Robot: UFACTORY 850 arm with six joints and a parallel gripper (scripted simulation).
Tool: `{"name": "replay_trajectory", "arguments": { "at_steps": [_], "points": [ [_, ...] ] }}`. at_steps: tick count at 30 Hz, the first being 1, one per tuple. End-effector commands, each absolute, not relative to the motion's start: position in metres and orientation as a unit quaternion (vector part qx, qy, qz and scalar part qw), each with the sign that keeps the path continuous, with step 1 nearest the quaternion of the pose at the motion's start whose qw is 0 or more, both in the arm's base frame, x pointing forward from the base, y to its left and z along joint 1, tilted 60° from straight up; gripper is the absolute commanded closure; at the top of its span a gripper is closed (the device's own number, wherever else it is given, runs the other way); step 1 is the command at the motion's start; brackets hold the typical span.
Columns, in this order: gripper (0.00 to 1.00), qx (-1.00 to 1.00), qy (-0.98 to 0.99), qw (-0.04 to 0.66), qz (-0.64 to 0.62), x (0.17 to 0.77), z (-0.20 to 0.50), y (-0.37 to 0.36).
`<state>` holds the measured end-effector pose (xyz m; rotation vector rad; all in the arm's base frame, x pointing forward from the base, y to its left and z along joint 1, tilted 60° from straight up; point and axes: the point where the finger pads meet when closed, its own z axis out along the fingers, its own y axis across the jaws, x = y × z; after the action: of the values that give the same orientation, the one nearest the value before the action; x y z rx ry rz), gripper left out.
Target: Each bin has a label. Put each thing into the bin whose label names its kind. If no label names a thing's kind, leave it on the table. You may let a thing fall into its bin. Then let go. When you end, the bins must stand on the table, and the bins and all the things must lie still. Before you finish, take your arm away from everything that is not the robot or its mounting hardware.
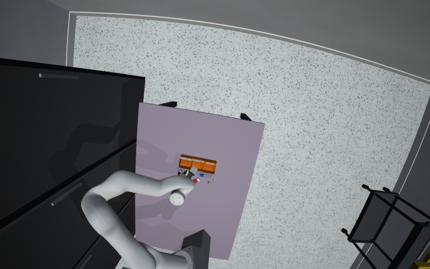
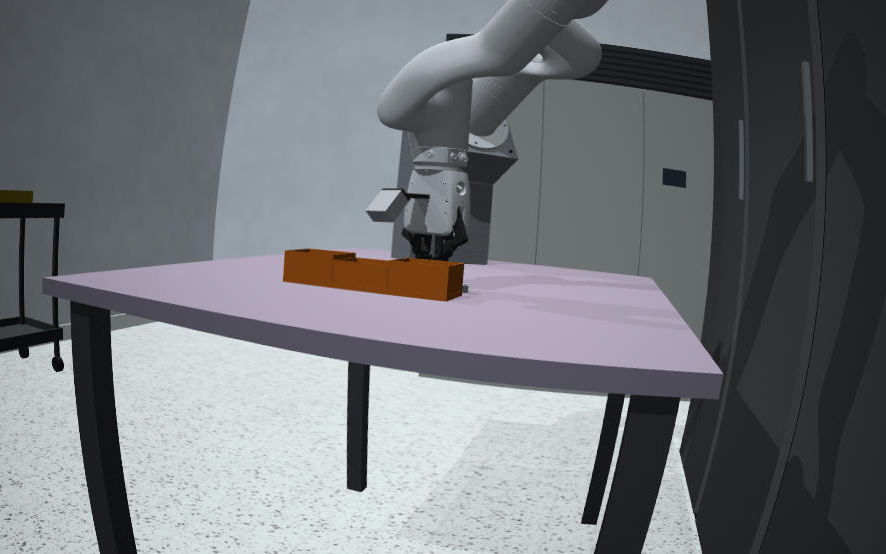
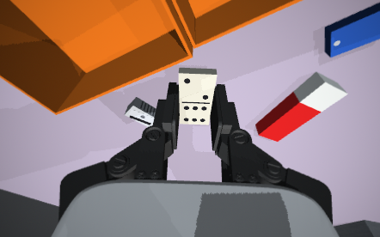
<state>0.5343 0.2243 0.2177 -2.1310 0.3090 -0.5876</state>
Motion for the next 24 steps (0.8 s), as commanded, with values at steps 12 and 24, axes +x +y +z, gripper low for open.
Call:
{"name": "replay_trajectory", "arguments": {
  "at_steps": [12, 24],
  "points": [
    [1.0, -0.858, 0.124, 0.439, -0.237, 0.511, 0.241, 0.192],
    [1.0, -0.858, 0.124, 0.439, -0.237, 0.508, 0.244, 0.188]
  ]
}}
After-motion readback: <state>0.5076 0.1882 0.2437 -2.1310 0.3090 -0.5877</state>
